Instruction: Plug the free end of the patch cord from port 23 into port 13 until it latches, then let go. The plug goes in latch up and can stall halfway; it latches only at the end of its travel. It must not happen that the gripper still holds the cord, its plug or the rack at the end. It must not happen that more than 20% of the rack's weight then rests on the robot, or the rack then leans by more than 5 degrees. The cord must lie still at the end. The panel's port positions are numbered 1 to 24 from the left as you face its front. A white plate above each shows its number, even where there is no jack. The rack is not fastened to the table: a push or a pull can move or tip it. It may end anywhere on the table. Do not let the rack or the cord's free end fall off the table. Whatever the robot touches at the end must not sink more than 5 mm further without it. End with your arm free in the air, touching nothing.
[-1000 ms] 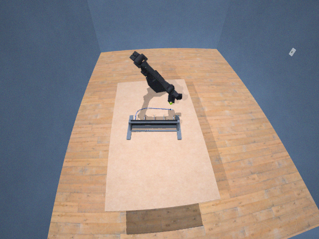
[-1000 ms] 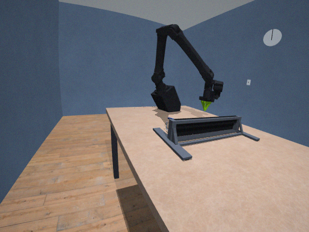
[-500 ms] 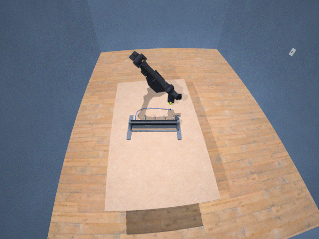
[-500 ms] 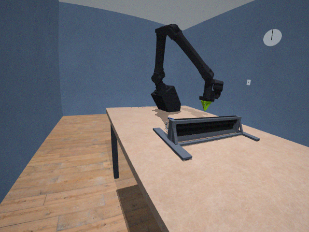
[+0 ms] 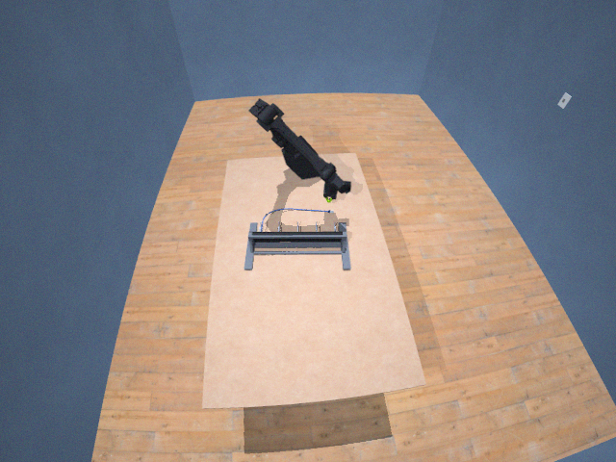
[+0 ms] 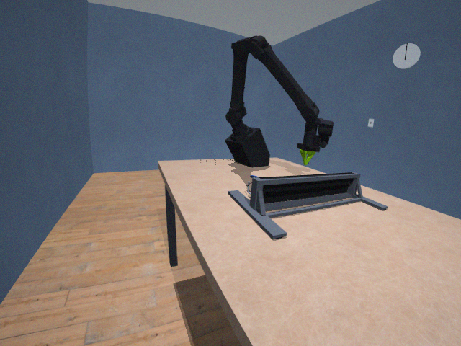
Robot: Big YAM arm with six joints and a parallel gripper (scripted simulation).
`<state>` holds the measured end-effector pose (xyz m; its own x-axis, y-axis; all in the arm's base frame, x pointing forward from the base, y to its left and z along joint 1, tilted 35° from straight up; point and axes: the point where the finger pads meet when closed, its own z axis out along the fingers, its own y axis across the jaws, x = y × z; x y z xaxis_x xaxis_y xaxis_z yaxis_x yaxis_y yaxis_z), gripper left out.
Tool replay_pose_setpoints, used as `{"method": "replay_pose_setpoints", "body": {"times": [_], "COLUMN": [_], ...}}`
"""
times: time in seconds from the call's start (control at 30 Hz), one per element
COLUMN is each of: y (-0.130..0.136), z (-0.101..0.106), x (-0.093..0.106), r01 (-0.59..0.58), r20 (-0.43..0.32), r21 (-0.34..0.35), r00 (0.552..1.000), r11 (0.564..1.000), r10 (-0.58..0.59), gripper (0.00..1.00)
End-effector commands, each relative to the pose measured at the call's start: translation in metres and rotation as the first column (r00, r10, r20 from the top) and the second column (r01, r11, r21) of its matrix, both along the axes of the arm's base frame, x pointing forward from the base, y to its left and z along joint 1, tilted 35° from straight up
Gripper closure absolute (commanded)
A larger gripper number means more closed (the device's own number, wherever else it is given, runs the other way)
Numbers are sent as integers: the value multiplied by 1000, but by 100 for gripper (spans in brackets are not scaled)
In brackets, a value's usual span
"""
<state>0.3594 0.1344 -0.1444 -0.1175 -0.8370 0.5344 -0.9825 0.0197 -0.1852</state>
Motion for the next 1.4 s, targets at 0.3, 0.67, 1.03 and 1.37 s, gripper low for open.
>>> {"method": "replay_pose_setpoints", "body": {"times": [0.3, 0.67, 1.03, 1.37], "y": [17, 20, 19, 14], "z": [11, 9, 6, 2], "x": [23, 19, 10, -1], "r01": [6, -5, -16, -21], "r20": [45, 40, 25, 5], "r21": [34, 30, 19, 5], "r00": [999, 999, 1000, 1000], "r11": [999, 1000, 1000, 1000], "r10": [-7, 3, 16, 21], "gripper": [100, 100, 100, 100]}}
